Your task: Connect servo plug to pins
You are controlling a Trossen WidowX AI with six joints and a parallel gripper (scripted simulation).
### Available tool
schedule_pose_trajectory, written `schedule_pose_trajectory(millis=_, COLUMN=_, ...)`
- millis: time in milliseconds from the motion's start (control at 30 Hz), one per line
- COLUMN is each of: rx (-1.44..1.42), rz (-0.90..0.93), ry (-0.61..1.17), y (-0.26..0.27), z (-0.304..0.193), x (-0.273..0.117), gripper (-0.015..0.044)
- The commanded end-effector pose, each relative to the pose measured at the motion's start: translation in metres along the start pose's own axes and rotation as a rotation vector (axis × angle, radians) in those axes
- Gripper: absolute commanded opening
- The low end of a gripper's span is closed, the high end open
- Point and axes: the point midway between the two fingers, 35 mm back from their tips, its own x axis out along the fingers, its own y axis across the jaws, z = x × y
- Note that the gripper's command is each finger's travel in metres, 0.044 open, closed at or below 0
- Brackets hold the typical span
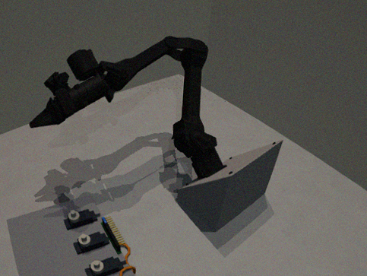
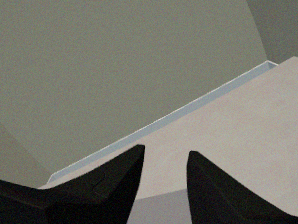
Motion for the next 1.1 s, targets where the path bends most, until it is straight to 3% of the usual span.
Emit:
schedule_pose_trajectory(millis=0, rx=-0.083, rz=0.009, ry=0.066, y=0.006, z=-0.006, x=0.013, gripper=0.0115)
schedule_pose_trajectory(millis=1067, rx=-0.794, rz=0.266, ry=0.550, y=0.071, z=-0.093, x=0.079, gripper=0.0115)
